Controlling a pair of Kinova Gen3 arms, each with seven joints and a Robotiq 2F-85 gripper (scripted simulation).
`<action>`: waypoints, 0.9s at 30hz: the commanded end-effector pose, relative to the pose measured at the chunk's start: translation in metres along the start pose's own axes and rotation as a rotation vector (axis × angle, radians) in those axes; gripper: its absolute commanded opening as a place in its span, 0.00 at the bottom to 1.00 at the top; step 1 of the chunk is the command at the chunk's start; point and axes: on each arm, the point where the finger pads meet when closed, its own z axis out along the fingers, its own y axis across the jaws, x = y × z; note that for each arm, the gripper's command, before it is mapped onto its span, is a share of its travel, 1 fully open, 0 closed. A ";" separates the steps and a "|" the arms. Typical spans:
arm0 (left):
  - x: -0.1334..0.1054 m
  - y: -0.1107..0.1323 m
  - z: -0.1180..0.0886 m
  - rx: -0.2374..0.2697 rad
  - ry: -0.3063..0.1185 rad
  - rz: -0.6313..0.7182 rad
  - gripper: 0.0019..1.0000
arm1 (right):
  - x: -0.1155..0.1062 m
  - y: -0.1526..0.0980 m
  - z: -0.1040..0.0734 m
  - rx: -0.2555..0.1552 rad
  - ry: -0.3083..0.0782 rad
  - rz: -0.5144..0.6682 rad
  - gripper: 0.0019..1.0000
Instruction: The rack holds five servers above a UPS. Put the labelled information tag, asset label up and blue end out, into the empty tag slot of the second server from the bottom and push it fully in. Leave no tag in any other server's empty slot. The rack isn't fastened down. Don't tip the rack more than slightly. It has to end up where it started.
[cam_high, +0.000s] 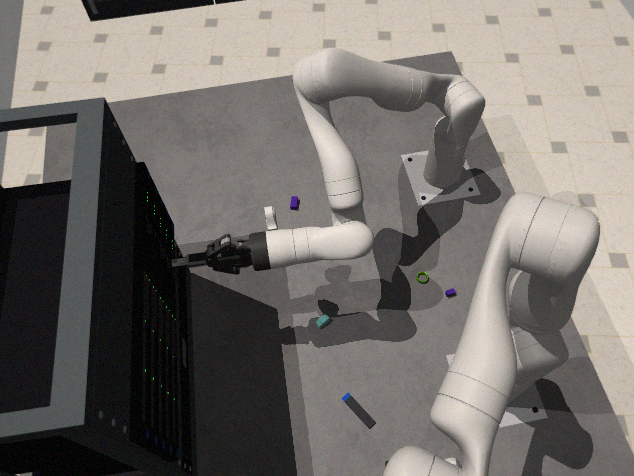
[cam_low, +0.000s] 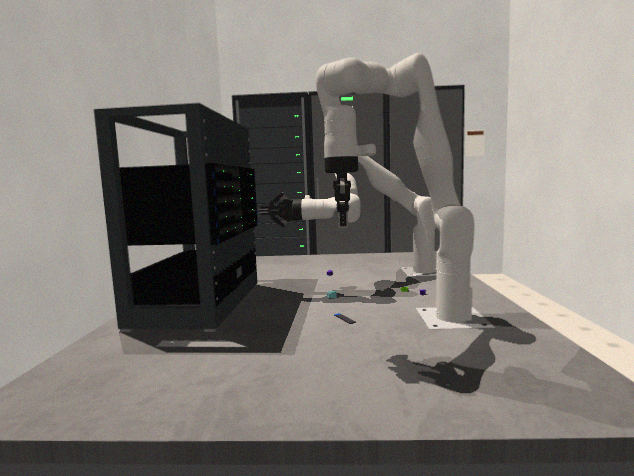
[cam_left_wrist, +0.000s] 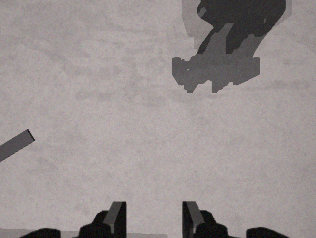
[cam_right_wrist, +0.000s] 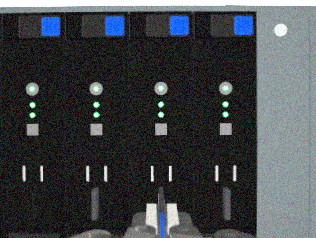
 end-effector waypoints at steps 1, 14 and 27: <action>0.000 0.000 0.000 -0.001 -0.001 0.000 0.39 | 0.000 -0.001 0.001 0.002 0.000 0.001 0.01; 0.000 0.000 0.000 -0.001 -0.001 0.000 0.39 | 0.000 -0.001 0.004 0.001 0.000 0.001 0.01; 0.000 0.000 0.000 -0.001 -0.001 0.000 0.39 | 0.000 -0.001 0.007 0.001 0.000 0.001 0.01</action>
